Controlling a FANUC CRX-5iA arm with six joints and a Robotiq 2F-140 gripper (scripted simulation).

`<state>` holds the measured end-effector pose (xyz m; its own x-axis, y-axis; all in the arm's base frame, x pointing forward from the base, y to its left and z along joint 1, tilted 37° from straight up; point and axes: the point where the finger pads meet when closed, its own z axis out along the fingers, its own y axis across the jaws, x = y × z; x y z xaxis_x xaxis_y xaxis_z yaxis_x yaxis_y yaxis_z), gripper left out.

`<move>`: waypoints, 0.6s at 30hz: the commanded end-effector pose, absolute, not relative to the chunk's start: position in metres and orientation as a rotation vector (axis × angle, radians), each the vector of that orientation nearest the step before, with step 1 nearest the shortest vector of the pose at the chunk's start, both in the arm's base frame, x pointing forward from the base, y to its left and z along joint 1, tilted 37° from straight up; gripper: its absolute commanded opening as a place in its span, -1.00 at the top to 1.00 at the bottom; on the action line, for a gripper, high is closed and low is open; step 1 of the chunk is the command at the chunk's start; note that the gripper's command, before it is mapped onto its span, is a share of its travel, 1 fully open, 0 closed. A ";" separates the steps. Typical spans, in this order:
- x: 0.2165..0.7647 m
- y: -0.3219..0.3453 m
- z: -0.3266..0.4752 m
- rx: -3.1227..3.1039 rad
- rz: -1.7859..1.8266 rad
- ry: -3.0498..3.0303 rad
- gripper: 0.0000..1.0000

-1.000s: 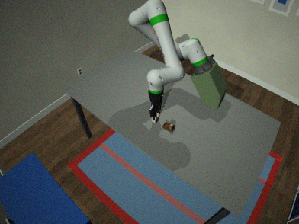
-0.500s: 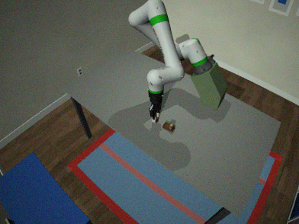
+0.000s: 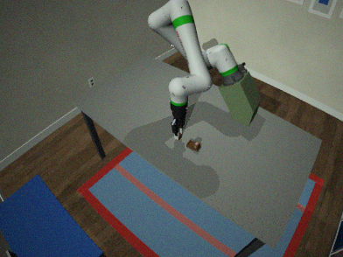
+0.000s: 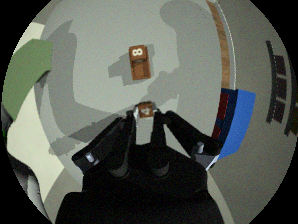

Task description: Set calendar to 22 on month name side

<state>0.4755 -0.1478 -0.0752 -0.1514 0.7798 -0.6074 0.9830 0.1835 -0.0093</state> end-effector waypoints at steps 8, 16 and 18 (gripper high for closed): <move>0.468 -0.105 -0.018 1.650 -0.570 1.993 0.66; 0.466 -0.094 -0.004 1.650 -0.570 1.993 0.66; 0.466 -0.094 -0.004 1.650 -0.570 1.993 0.66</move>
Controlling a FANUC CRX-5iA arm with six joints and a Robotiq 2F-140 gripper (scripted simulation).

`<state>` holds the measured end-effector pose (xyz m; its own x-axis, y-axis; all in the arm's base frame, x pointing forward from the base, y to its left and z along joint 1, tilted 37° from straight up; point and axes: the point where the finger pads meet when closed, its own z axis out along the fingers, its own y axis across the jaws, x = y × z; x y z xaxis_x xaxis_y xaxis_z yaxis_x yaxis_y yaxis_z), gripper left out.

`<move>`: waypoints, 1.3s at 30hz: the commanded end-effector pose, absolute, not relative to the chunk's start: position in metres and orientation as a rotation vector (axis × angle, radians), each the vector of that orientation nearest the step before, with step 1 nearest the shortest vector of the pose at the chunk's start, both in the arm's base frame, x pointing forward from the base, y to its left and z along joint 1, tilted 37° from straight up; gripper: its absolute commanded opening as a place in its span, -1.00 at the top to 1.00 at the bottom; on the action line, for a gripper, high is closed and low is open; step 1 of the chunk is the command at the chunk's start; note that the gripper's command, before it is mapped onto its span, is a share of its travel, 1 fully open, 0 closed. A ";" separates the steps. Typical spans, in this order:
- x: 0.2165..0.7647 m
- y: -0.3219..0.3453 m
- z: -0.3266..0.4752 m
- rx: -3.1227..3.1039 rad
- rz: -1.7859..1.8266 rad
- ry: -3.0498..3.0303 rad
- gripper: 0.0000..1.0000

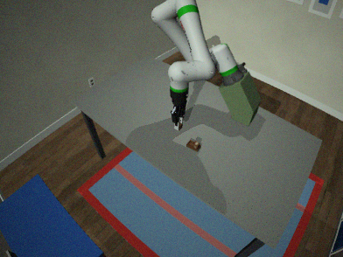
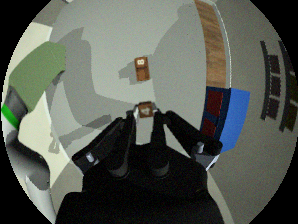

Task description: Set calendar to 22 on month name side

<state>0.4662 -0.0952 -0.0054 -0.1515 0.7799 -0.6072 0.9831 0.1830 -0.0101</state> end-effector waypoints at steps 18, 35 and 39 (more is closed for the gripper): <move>0.451 -0.015 -0.053 1.651 -0.569 1.992 0.66; 0.451 -0.017 -0.054 1.651 -0.569 1.992 0.66; 0.452 -0.021 -0.060 1.651 -0.569 1.993 0.66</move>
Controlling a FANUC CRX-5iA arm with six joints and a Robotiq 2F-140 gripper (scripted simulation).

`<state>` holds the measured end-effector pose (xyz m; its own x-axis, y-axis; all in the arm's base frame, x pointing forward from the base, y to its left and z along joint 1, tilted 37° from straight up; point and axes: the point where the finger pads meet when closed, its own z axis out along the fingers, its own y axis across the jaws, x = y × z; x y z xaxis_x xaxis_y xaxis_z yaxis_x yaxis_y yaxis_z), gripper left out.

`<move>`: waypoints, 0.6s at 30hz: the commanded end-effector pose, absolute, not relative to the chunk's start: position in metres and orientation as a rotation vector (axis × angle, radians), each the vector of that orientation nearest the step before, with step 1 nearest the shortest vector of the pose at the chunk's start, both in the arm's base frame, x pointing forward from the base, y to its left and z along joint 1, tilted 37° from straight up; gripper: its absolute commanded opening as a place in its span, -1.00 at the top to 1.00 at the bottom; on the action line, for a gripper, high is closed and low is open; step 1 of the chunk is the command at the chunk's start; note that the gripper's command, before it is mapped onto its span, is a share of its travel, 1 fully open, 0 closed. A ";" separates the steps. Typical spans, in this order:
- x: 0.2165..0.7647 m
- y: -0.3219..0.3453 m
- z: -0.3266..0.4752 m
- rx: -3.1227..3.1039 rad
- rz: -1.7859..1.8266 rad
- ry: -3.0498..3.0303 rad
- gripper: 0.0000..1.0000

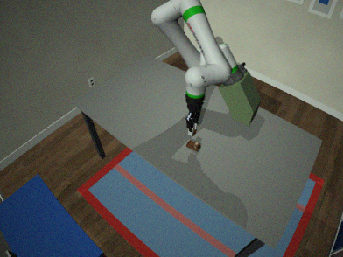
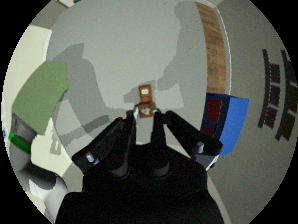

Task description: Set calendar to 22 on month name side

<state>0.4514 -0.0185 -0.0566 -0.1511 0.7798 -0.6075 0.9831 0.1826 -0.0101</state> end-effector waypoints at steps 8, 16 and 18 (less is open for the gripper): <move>0.454 -0.031 -0.074 1.651 -0.569 1.992 0.66; 0.457 -0.046 -0.094 1.651 -0.569 1.992 0.66; 0.457 -0.049 -0.097 1.651 -0.569 1.992 0.66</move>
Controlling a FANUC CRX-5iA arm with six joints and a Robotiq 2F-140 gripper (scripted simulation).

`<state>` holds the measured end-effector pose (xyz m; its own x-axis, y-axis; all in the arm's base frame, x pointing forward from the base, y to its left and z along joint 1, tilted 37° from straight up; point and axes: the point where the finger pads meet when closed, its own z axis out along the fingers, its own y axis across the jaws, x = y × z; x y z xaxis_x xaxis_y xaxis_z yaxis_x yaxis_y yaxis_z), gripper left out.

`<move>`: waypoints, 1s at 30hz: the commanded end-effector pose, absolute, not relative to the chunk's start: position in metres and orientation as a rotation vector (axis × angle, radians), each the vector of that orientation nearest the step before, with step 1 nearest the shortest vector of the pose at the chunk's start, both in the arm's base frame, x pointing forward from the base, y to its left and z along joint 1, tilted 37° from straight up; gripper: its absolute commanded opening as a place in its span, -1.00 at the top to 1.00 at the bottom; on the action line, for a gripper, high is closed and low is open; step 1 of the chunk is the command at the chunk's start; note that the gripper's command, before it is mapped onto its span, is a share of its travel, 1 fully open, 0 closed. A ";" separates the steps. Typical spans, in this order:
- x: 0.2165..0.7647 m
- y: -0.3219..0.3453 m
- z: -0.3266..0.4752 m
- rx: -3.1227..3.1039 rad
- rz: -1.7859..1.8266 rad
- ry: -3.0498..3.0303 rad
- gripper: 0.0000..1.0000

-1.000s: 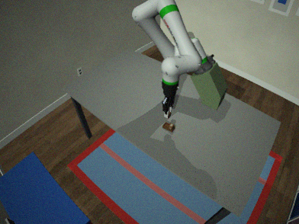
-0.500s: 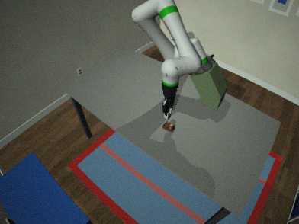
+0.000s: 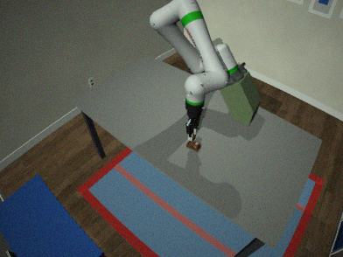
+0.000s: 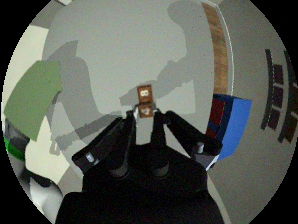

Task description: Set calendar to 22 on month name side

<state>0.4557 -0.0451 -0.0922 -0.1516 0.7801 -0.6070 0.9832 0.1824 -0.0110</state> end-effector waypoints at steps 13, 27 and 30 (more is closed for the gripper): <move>0.458 -0.053 -0.103 1.651 -0.569 1.993 0.66; 0.458 -0.053 -0.103 1.651 -0.569 1.993 0.66; 0.458 -0.053 -0.103 1.651 -0.569 1.993 0.66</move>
<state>0.4577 -0.0536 -0.1035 -0.1510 0.7798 -0.6075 0.9831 0.1827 -0.0099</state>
